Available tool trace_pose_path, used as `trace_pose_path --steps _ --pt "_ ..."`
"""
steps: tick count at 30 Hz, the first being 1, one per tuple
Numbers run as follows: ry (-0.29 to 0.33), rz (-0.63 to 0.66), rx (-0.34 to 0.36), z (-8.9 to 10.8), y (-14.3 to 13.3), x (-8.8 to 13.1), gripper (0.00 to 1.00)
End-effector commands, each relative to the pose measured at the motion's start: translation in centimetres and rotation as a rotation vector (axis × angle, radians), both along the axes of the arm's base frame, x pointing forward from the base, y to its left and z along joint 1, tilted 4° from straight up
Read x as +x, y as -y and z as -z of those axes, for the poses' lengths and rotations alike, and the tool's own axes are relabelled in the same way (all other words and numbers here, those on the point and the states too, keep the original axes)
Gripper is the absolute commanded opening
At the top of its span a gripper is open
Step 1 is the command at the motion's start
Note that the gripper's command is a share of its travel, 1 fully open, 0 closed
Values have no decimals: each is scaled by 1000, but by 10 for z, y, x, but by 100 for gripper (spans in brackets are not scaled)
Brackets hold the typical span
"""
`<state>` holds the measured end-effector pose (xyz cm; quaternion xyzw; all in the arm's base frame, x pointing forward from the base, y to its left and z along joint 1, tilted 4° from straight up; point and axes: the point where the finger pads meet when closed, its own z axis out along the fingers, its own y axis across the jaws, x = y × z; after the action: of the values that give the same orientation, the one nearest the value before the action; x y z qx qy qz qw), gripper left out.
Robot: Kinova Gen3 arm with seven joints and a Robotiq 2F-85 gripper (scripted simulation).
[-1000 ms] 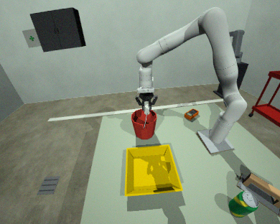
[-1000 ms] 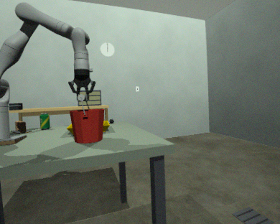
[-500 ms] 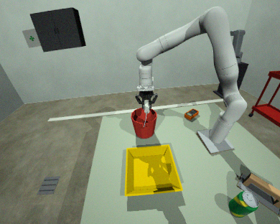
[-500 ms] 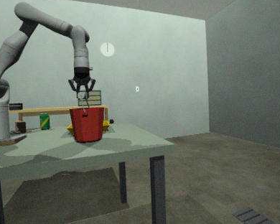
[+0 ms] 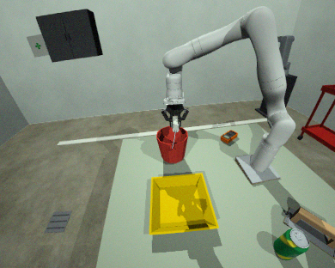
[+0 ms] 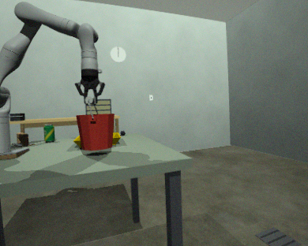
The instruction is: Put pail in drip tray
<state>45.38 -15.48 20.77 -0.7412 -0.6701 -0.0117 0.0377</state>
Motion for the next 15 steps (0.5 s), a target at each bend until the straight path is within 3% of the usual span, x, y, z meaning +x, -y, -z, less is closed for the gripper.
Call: trace_pose_path --steps 1,15 --pt "6 0 -2 -6 1 1 10" --pt "6 0 -2 -30 2 2 10"
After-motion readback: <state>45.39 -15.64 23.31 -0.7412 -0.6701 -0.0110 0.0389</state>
